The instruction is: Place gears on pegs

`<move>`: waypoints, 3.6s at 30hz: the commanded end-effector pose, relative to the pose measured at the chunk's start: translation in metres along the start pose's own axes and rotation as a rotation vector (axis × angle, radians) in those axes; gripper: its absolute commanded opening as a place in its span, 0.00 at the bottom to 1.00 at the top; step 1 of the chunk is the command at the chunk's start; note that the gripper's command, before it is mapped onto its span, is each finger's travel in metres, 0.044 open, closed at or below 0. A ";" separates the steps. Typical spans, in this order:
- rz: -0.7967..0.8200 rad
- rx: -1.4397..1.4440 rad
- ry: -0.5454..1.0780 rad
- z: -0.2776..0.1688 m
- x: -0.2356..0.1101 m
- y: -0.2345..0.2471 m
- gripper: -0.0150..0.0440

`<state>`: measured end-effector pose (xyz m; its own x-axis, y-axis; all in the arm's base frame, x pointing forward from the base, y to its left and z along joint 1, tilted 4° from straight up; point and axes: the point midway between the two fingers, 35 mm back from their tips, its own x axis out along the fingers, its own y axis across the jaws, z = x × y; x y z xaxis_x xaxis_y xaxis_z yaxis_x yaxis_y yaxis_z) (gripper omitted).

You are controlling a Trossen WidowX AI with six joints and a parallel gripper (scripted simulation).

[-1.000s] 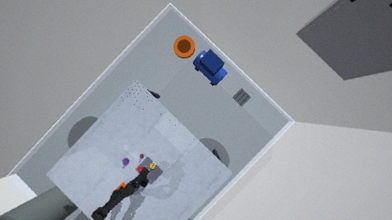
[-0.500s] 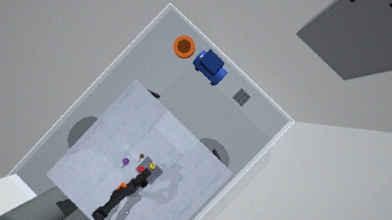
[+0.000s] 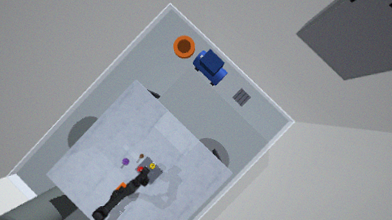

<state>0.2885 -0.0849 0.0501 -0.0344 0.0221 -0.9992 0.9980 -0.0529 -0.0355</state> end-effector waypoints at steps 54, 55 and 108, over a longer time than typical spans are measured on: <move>-0.003 -0.180 0.000 0.001 0.007 0.000 0.25; -0.003 -0.176 0.000 0.001 0.007 0.001 0.25; 0.011 -1.142 0.007 -0.122 -0.027 0.087 1.00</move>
<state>0.3844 0.0312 0.0843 -0.0138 0.0315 -0.9994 0.4724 0.8811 0.0213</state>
